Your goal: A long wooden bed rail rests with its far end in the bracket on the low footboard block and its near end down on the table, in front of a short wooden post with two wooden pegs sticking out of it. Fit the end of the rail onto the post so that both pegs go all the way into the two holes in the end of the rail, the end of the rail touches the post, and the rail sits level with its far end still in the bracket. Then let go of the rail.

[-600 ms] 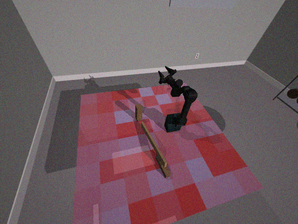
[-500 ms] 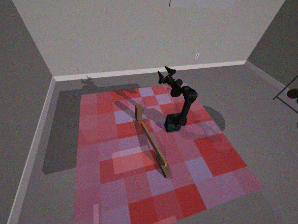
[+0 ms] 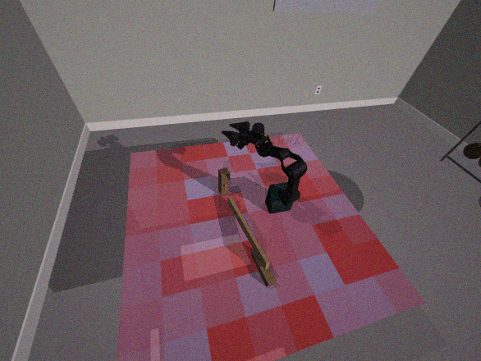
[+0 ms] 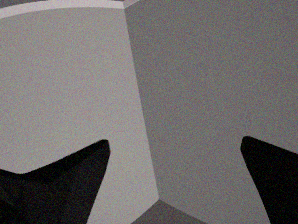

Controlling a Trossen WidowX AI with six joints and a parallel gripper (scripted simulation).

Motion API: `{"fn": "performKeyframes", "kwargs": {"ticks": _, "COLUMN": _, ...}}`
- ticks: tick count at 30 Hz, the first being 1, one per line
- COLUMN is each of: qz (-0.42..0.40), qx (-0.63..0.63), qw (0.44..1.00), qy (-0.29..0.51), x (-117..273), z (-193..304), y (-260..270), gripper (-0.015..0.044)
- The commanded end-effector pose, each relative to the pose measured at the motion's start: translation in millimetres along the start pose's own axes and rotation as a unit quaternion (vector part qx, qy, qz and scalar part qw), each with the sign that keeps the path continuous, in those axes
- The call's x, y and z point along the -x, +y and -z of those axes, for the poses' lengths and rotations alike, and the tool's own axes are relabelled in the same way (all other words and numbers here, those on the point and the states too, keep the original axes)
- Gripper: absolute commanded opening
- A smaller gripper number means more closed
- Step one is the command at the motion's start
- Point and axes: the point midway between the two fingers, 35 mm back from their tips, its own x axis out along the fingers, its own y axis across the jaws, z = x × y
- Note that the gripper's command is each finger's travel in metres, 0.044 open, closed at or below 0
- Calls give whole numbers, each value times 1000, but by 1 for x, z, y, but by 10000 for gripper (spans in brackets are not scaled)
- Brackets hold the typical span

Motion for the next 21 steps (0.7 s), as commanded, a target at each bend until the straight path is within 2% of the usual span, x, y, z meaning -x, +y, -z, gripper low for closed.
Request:
{"fn": "performKeyframes", "kwargs": {"ticks": 1, "qz": 18, "qx": -62, "qw": 992, "qy": -110, "x": -19, "z": -42, "y": -59, "gripper": 440}}
{"fn": "performKeyframes", "kwargs": {"ticks": 7, "qz": 11, "qx": -121, "qw": 963, "qy": -241, "x": -19, "z": -100, "y": -128, "gripper": 440}}
{"fn": "performKeyframes", "kwargs": {"ticks": 14, "qz": -32, "qx": -170, "qw": 909, "qy": -380, "x": 11, "z": -168, "y": -200, "gripper": 440}}
{"fn": "performKeyframes", "kwargs": {"ticks": 18, "qz": -62, "qx": -180, "qw": 883, "qy": -428, "x": 29, "z": -192, "y": -214, "gripper": 440}}
{"fn": "performKeyframes", "kwargs": {"ticks": 21, "qz": -115, "qx": -187, "qw": 844, "qy": -490, "x": 55, "z": -219, "y": -208, "gripper": 440}}
